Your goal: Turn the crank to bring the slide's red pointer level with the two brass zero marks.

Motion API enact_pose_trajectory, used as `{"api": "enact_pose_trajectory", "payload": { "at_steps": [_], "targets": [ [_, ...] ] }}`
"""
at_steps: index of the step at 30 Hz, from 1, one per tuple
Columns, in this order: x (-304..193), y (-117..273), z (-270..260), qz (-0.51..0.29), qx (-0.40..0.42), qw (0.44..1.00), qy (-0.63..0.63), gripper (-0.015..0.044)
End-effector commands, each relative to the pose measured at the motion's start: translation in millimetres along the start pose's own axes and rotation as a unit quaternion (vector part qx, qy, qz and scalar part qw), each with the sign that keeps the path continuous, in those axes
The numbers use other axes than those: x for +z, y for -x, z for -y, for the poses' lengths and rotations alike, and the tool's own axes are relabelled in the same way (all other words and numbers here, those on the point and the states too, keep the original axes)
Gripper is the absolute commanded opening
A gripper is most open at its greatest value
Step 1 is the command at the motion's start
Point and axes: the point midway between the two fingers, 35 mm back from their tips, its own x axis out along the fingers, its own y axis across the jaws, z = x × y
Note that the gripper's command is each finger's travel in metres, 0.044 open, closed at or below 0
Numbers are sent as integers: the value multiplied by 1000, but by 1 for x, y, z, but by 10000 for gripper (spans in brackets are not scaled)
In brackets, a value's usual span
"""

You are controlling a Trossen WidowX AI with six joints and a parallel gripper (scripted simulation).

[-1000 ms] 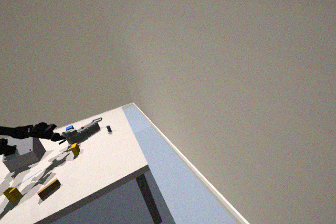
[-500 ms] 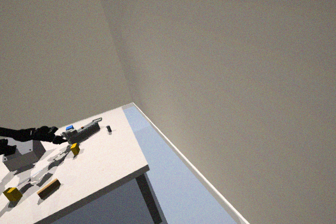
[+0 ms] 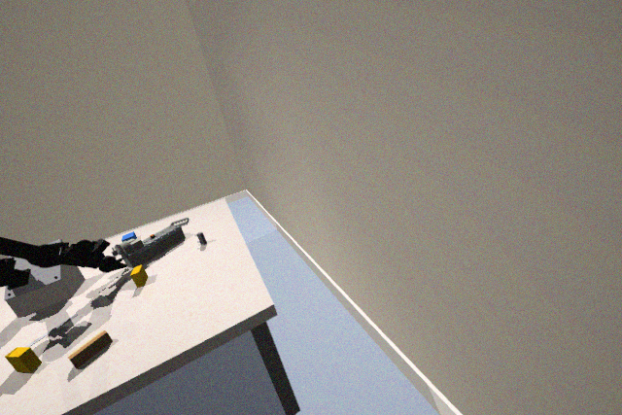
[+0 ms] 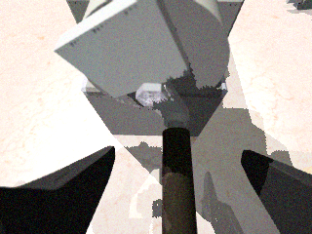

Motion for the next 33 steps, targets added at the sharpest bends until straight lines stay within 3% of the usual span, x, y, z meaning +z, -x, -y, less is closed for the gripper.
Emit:
{"api": "enact_pose_trajectory", "payload": {
  "at_steps": [1, 16, 33],
  "targets": [
    [-2, -2, -3, 0, 4, 1000, 3, 387],
    [-2, -2, -3, 0, 4, 1000, 3, 0],
    [-4, -3, -5, 0, 4, 1000, 3, 0]
  ]
}}
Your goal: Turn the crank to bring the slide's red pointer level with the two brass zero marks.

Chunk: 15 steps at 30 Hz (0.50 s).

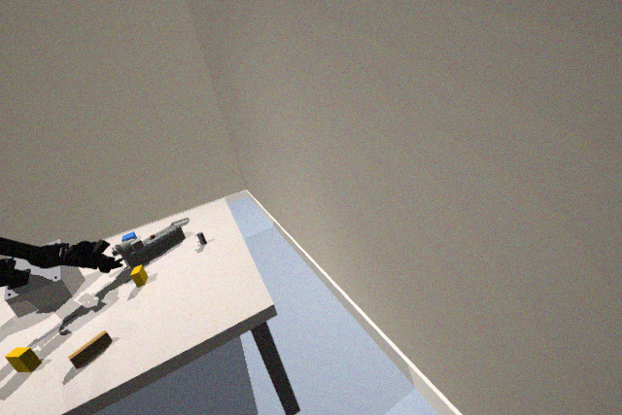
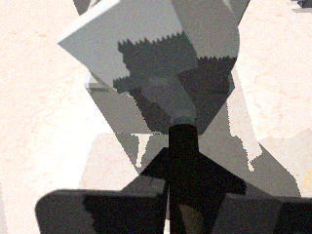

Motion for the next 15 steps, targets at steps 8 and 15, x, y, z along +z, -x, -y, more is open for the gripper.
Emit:
{"api": "enact_pose_trajectory", "payload": {
  "at_steps": [8, 15],
  "targets": [
    [-2, -3, -7, 0, 2, 1000, 2, 0],
    [-4, -4, -10, 0, 2, 1000, 2, 0]
  ]
}}
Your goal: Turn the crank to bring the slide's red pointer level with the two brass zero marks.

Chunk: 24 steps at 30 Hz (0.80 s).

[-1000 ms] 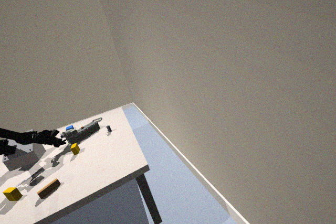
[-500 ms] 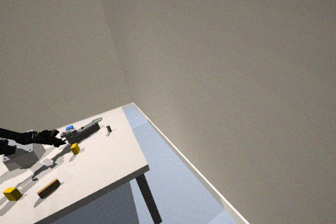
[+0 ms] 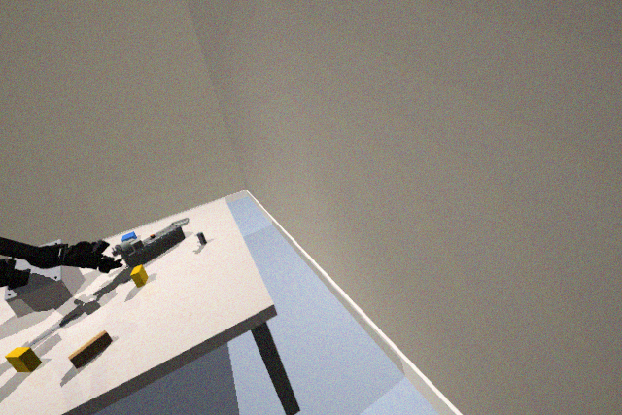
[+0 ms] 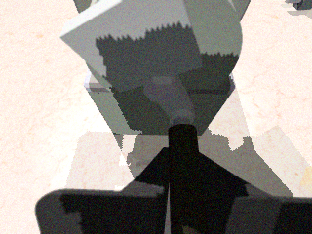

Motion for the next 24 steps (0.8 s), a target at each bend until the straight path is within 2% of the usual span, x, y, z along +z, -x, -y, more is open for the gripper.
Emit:
{"api": "enact_pose_trajectory", "payload": {
  "at_steps": [1, 24],
  "targets": [
    [-3, -3, -8, -4, 10, 1000, 2, 0],
    [-3, -3, -11, -4, 10, 1000, 2, 0]
  ]
}}
